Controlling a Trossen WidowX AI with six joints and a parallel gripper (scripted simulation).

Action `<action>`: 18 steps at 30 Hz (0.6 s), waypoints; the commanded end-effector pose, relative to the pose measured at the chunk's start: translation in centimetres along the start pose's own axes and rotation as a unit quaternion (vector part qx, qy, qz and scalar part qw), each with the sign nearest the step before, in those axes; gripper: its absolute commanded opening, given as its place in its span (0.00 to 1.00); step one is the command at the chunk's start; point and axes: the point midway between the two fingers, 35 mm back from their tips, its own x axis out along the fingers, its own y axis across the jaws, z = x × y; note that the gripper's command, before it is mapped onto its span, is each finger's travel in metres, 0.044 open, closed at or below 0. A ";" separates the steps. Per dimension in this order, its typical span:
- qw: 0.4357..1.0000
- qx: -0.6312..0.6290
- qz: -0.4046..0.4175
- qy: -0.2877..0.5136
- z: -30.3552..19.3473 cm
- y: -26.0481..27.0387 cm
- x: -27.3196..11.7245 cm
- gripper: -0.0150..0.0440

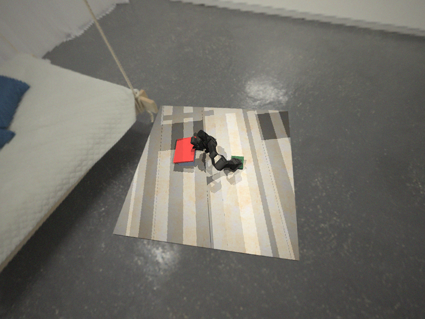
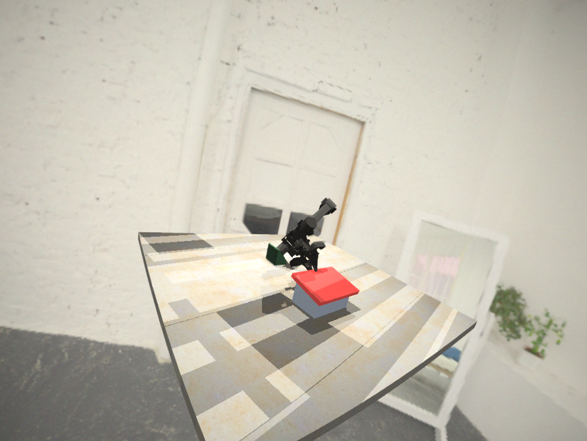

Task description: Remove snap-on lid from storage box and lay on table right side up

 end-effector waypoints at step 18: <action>1.000 -0.005 0.004 0.001 -0.1 2.9 -1.3 0.25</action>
